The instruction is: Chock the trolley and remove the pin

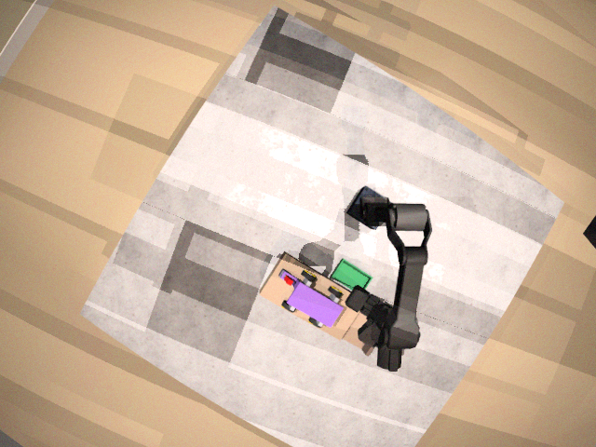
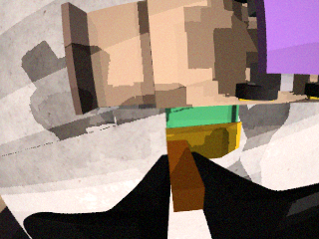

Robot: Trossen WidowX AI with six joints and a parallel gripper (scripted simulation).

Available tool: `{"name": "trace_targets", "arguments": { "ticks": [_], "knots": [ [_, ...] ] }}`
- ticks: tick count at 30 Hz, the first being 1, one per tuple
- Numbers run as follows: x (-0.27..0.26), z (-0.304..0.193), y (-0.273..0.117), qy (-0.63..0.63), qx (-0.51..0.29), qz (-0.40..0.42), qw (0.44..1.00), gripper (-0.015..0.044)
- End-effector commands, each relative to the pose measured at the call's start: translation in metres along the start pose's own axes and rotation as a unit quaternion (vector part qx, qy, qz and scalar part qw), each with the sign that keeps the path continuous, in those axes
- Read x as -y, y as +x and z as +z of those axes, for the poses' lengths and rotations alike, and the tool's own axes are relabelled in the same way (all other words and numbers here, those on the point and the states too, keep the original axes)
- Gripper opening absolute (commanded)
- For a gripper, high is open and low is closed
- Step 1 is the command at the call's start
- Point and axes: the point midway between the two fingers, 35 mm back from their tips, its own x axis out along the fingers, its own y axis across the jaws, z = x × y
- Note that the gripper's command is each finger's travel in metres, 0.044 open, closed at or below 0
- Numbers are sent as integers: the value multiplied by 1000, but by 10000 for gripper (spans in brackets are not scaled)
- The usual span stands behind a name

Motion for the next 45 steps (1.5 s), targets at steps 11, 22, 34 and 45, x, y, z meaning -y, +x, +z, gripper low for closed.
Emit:
{"name": "trace_targets", "arguments": {
  "ticks": [11,22,34,45],
  "knots": [
    [-13,5,-1,2,2,-55,999,0],
    [-15,32,4,2,3,-55,999,0],
    [-13,32,31,2,3,-55,999,0],
    [-9,32,61,2,3,-55,998,0]
  ]
}}
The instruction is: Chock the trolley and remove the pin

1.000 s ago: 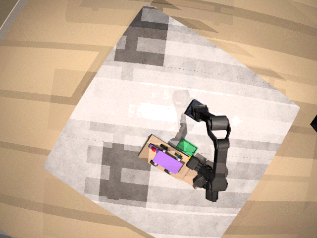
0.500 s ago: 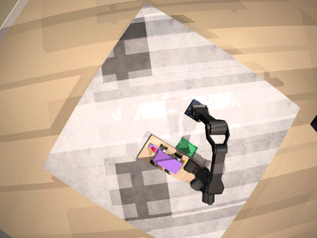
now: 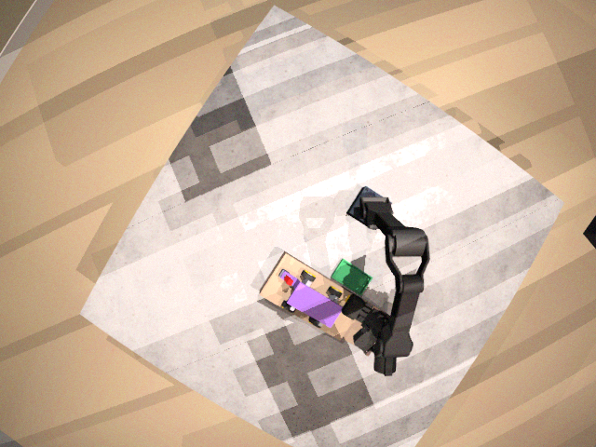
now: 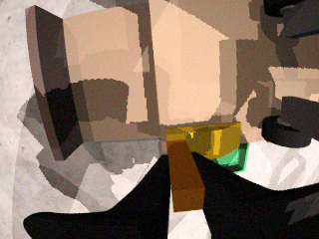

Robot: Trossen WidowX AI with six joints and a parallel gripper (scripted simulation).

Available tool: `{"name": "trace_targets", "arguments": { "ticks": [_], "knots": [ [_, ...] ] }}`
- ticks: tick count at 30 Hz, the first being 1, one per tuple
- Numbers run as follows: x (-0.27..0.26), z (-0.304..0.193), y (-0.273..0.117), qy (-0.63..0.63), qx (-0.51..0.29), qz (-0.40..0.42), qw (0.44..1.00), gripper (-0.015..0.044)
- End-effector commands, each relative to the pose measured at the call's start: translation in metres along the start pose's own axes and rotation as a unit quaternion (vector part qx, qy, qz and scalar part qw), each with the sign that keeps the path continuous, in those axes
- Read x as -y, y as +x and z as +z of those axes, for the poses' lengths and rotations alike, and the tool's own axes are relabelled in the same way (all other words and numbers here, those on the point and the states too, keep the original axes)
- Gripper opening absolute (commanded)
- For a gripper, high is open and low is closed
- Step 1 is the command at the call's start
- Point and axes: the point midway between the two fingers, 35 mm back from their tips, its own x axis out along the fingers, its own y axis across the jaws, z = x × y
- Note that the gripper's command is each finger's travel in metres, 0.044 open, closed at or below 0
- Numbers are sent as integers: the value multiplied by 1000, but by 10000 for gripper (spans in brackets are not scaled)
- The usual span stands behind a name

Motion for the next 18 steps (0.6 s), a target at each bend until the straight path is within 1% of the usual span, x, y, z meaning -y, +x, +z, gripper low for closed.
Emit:
{"name": "trace_targets", "arguments": {
  "ticks": [1,18],
  "knots": [
    [2,1,10,-1,2,-2,1000,0],
    [12,0,14,-1,2,-3,1000,0]
  ]
}}
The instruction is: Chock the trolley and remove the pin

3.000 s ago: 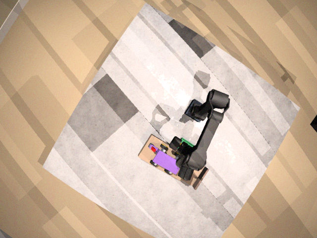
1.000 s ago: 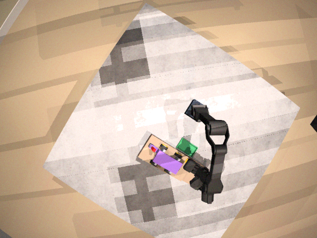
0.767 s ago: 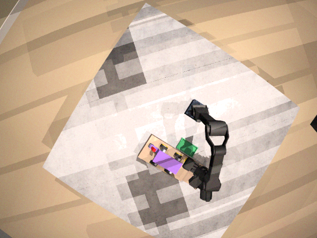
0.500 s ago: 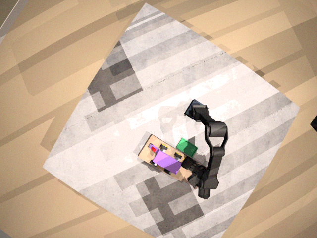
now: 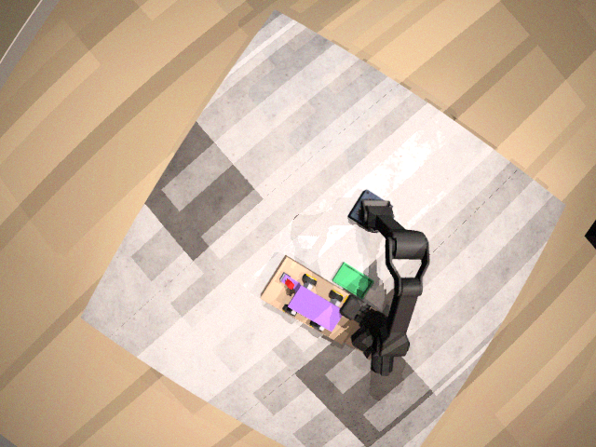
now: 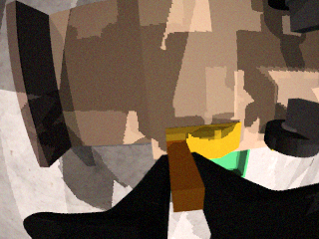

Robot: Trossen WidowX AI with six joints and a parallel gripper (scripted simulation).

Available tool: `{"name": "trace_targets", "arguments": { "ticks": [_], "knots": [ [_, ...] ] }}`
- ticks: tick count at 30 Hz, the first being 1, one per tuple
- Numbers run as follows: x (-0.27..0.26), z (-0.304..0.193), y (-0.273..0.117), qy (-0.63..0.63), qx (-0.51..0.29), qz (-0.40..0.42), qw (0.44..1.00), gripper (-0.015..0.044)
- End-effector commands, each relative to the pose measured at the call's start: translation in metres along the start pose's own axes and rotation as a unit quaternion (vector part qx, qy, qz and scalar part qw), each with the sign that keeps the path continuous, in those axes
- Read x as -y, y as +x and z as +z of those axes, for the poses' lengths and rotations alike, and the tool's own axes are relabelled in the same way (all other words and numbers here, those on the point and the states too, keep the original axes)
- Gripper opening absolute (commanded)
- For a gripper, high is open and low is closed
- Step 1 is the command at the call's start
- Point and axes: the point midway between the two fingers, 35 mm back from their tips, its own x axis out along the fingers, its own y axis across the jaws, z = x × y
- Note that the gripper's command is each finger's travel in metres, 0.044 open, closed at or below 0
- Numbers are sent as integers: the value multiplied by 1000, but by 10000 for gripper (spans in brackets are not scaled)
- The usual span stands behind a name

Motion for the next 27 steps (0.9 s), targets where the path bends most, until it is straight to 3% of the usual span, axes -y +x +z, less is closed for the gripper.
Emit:
{"name": "trace_targets", "arguments": {
  "ticks": [1,27],
  "knots": [
    [5,0,0,1,3,-1,1000,0],
    [24,-2,0,1,3,-2,1000,0]
  ]
}}
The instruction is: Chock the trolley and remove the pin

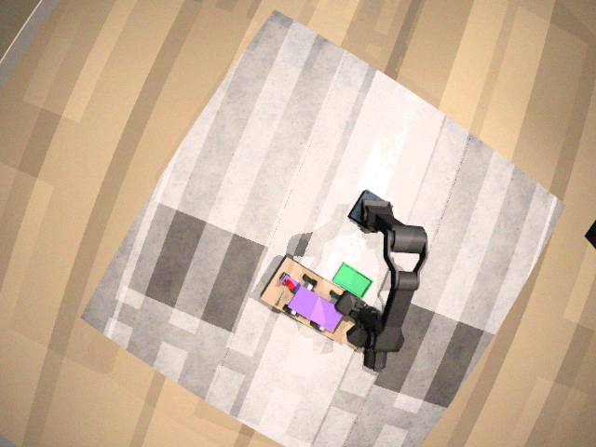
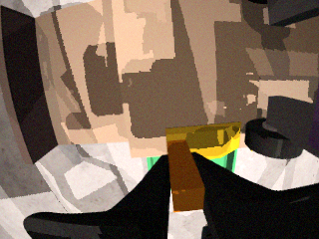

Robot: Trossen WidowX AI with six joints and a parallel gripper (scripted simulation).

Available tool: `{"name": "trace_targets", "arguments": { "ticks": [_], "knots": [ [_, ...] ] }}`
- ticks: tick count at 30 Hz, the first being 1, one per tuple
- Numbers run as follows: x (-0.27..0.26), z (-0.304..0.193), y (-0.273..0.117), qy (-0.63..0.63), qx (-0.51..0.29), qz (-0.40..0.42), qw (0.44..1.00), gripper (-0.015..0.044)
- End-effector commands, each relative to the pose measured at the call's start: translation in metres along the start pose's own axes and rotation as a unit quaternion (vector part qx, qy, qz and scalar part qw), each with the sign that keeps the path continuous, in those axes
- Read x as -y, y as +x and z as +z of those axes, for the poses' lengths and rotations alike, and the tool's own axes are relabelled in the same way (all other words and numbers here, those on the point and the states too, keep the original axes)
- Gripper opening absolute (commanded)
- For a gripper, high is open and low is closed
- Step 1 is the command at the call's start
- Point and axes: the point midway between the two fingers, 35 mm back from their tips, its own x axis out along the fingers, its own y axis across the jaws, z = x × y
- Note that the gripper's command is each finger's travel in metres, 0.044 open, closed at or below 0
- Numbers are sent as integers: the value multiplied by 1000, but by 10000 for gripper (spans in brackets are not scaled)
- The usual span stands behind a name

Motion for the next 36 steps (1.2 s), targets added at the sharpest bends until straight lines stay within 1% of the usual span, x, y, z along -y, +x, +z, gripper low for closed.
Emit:
{"name": "trace_targets", "arguments": {
  "ticks": [1,13,22,29,32,36],
  "knots": [
    [5,0,0,1,2,-2,1000,0],
    [14,0,-1,1,2,-2,1000,0],
    [9,-1,0,0,0,1,1000,0],
    [9,-1,0,0,0,1,1000,184],
    [9,-1,-1,0,0,1,1000,190],
    [9,-1,-16,1,2,-1,1000,190]
  ]
}}
